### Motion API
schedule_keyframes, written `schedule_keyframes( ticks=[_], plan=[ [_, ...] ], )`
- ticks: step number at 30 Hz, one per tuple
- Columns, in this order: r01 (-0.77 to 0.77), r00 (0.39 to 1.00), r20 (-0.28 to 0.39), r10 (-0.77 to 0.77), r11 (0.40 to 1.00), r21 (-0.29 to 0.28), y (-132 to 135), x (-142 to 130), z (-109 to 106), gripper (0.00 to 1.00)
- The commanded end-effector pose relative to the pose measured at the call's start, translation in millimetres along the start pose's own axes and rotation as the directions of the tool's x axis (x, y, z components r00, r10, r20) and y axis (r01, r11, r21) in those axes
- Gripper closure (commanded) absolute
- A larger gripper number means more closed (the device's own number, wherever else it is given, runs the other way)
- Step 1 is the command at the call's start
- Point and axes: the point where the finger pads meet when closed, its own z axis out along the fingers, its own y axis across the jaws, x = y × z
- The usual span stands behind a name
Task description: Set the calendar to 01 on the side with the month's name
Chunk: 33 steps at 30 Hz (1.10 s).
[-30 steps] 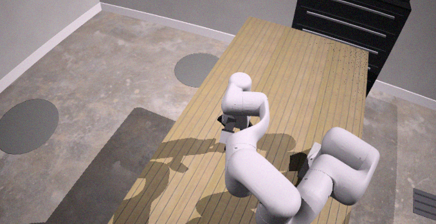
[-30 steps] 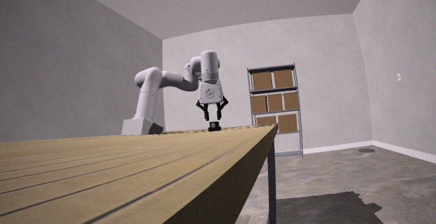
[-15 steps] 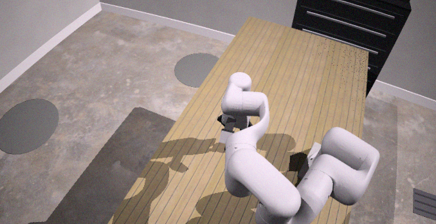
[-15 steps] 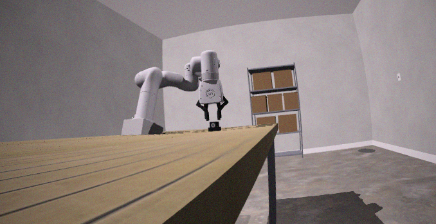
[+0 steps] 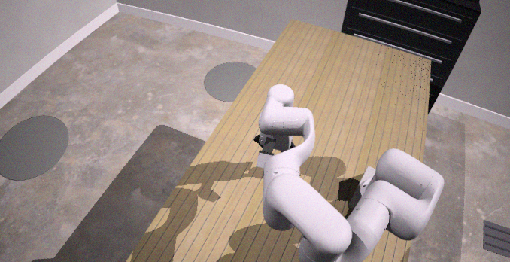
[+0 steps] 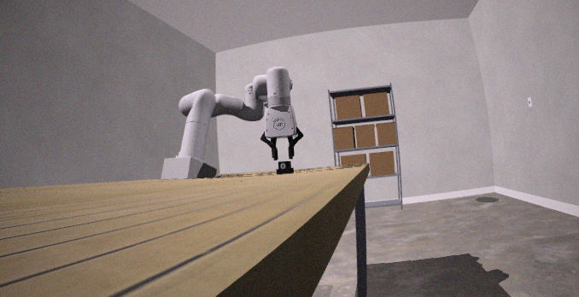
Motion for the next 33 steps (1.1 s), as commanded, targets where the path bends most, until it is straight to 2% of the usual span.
schedule_keyframes(
  ticks=[1, 33],
  plan=[
    [0.0, 1.0, 0.001, 0.0, 1.0, -0.003, 0.8, -0.3, -1.2, 0.53],
    [0.0, 1.0, 0.001, 0.0, 1.0, -0.003, 0.8, -0.3, 3.1, 0.53]
  ],
)
